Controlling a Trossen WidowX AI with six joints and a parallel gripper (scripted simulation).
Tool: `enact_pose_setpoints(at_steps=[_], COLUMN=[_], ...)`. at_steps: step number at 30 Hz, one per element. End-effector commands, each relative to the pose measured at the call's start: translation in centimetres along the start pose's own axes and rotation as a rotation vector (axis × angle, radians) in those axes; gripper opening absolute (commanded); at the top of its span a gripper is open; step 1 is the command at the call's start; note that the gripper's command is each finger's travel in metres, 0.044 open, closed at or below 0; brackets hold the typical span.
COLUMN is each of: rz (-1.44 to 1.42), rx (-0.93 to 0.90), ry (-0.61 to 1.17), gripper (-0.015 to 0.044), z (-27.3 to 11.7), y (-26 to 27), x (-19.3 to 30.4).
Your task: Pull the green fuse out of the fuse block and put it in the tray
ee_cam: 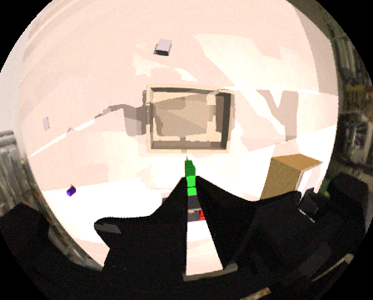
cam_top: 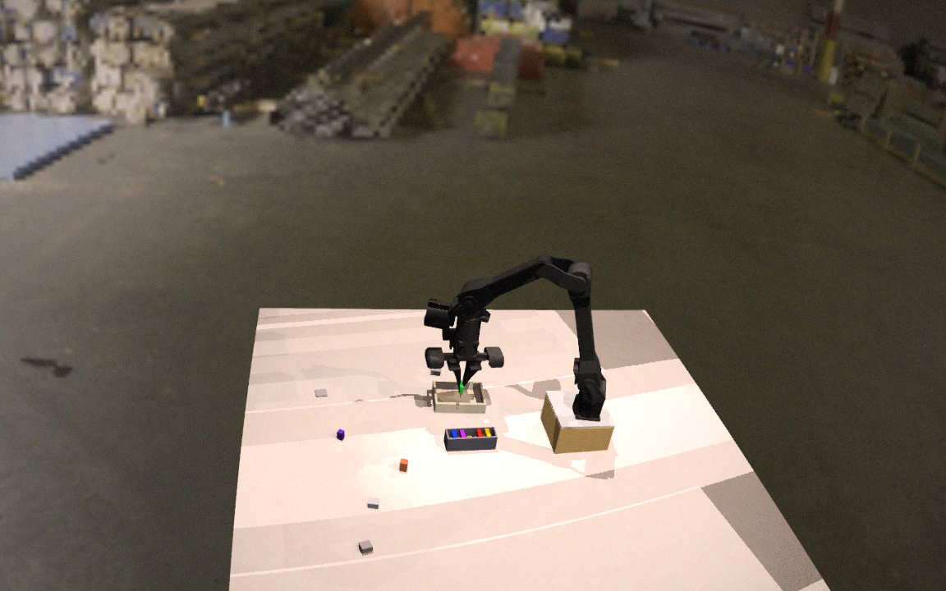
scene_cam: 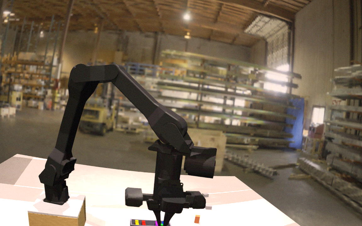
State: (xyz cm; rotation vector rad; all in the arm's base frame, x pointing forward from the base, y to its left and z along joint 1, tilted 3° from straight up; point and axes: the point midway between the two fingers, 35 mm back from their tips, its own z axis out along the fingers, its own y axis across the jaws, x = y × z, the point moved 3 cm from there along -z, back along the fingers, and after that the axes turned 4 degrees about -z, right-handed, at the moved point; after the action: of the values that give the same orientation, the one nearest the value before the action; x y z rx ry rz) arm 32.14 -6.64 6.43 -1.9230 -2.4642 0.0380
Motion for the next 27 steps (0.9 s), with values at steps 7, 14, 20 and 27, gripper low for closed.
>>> enact_pose_setpoints(at_steps=[7,14,20,27], rz=[-0.003,-0.003,-0.003,-0.003], rx=[0.004,0.004,0.004,0.004], ry=[-0.009,-0.009,-0.009,-0.009], gripper=[0.0000,0.0000,0.0000,0.0000], z=[0.0,0.4,1.4,2.5], y=[-1.6,-1.6,-1.6,-1.6], x=[-5.6,-5.7,-5.7,-5.7])
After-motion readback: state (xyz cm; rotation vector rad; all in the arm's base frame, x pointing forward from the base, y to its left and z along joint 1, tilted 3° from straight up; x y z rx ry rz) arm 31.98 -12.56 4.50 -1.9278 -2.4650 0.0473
